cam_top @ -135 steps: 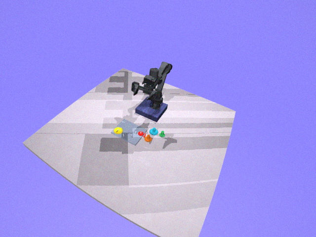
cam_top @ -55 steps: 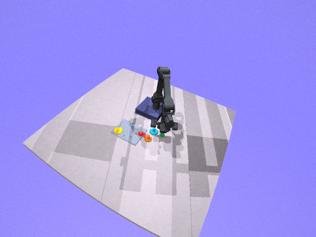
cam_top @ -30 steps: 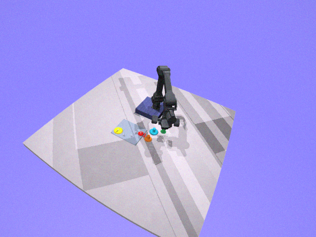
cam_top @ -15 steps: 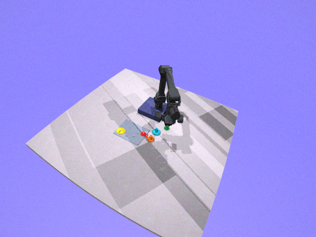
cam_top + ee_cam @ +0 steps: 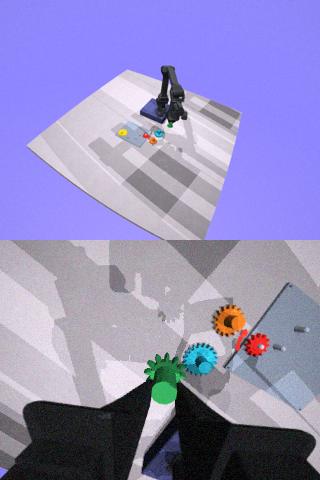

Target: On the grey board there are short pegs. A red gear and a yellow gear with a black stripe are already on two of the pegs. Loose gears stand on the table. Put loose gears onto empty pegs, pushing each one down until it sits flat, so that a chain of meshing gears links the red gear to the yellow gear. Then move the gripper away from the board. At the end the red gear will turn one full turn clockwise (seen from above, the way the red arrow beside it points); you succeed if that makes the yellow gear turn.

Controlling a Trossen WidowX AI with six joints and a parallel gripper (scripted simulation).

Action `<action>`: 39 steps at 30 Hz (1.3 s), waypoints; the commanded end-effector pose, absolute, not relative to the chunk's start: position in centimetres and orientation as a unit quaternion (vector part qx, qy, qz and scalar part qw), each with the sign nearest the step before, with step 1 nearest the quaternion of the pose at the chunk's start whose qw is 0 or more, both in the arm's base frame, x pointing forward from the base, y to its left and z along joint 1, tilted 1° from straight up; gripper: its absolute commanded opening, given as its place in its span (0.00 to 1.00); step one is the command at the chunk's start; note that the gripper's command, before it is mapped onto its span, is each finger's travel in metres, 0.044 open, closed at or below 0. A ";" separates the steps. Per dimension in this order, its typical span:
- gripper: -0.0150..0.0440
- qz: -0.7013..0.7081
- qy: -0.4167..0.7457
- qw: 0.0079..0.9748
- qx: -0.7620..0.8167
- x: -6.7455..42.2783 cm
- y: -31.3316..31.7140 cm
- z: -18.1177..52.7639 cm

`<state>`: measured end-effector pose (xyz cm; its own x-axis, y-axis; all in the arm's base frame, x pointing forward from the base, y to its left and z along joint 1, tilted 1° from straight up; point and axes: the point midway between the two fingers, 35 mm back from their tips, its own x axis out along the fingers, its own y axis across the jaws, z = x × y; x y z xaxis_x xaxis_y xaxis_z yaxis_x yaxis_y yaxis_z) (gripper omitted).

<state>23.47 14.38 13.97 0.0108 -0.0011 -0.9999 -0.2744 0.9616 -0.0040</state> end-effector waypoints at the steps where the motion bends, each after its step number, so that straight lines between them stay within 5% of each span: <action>1: 0.25 0.097 0.695 0.706 -0.096 23.3 14.4 15.0; 39: 0.25 0.095 0.696 0.706 -0.094 26.7 9.7 13.9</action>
<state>26.48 10.03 14.23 0.0177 0.0007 -0.9998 -0.2620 0.9651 -0.0039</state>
